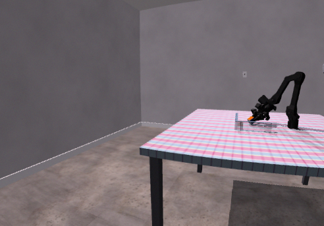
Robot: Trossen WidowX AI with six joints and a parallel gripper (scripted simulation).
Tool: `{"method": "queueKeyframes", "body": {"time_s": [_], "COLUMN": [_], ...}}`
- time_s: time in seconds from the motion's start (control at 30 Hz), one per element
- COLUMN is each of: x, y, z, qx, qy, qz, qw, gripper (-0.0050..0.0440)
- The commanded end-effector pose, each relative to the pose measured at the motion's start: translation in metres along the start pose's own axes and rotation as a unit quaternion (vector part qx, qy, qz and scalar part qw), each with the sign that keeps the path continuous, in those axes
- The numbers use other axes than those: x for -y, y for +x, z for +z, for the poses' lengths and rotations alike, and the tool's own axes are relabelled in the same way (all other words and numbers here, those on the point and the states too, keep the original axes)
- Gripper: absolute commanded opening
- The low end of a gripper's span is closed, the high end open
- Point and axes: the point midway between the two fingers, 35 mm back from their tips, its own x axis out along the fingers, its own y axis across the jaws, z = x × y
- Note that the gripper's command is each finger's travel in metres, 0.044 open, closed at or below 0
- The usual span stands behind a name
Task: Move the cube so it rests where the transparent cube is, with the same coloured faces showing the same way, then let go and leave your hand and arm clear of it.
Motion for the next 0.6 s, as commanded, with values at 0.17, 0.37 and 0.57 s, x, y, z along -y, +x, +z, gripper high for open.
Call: {"method": "queueKeyframes", "body": {"time_s": [0.17,0.37,0.57], "x": [0.001,0.001,0.0014], "y": [-0.0009,-0.0009,0.0008], "z": [0.0028,0.0028,0.0035], "qx": [0.005,0.005,0.004], "qy": [-0.003,-0.003,-0.004], "qz": [-0.002,-0.002,-0.002], "qw": [1.0,1.0,1.0], "gripper": [0.0,0.0,0.0]}}
